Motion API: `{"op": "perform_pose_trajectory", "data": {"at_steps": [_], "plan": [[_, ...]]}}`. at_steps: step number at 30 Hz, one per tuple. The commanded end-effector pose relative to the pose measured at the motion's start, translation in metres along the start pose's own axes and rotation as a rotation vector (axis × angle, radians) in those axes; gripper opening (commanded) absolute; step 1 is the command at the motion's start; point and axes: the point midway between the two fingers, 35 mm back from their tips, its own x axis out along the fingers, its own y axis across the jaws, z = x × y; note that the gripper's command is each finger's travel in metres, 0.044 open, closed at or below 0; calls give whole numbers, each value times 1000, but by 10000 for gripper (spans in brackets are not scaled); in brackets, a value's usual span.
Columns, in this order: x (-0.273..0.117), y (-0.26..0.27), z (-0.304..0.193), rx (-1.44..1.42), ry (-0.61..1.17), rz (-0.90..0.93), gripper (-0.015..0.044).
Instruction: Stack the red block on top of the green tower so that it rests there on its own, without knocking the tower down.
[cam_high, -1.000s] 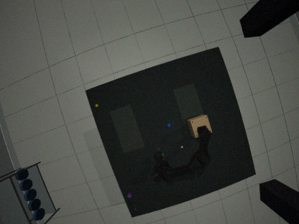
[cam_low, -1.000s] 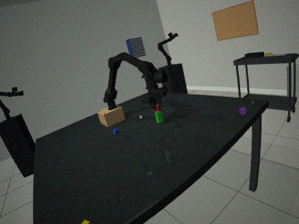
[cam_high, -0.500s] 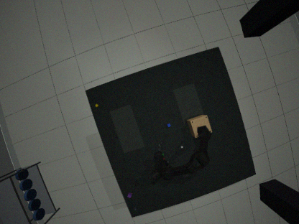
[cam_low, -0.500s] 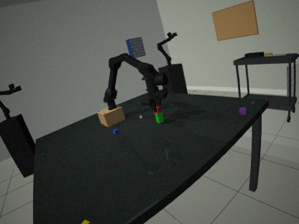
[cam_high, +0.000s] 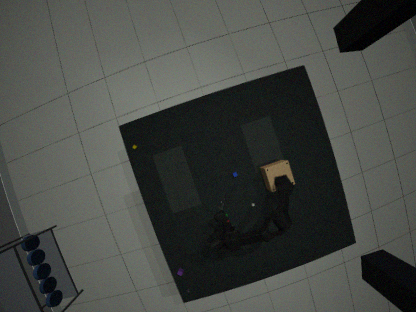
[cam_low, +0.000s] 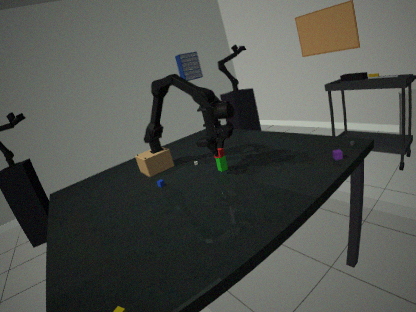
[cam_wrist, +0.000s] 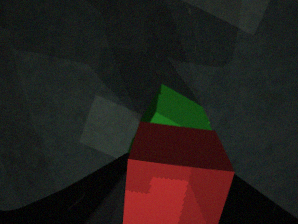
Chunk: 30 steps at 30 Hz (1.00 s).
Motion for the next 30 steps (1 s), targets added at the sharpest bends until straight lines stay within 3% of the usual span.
{"op": "perform_pose_trajectory", "data": {"at_steps": [1, 17, 30], "plan": [[0, 0, 0, 0, 0, 0, 26], [0, 0, 0, 0, 0, 0, 440], [0, 0, 0, 0, 0, 0, 440]]}}
